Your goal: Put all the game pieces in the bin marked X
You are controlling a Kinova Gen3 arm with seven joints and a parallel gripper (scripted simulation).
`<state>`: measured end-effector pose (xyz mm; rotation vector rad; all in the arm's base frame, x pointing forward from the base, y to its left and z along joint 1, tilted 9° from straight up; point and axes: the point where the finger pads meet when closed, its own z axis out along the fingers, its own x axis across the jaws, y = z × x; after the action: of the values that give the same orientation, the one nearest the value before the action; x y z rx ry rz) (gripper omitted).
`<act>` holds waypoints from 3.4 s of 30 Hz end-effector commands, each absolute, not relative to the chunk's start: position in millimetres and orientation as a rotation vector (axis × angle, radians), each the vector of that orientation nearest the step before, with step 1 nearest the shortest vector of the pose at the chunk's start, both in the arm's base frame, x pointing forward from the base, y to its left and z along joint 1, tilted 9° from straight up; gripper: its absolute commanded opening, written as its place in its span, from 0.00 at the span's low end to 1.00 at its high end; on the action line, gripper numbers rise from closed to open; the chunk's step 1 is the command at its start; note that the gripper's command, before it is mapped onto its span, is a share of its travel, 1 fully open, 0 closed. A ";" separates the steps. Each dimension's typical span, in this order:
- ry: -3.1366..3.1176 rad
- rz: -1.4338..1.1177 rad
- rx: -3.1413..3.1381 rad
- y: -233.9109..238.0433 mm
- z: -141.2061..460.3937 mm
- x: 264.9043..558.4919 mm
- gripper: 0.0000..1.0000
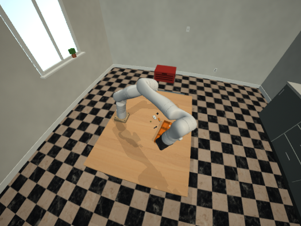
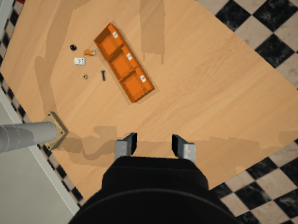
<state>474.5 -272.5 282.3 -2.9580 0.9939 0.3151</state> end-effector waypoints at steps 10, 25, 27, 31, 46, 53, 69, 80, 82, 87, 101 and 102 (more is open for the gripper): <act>0.994 0.311 -2.959 -272.7 283.6 474.6 1.00; 0.786 0.260 -3.017 -252.6 266.1 479.9 0.31; 0.710 0.246 -3.032 -244.3 267.0 479.8 0.31; 0.521 0.211 -3.061 -223.1 269.2 479.1 0.31; -0.200 0.088 -3.087 -144.0 272.7 464.6 0.31; -0.484 0.045 -3.059 -114.7 272.1 454.0 0.31; -1.261 -0.064 -2.864 -41.0 265.4 413.1 0.31; -1.874 -0.137 -2.566 5.4 255.4 372.6 0.31; -1.996 -0.148 -2.488 16.1 251.8 360.3 0.31; -2.200 -0.170 -2.341 28.4 246.9 344.4 0.31; -2.427 -0.189 -2.143 40.4 240.5 325.0 0.31; -2.427 -0.189 -2.143 40.4 240.5 325.0 0.31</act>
<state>324.6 40.4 238.9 -2.1398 -2.4255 -0.1808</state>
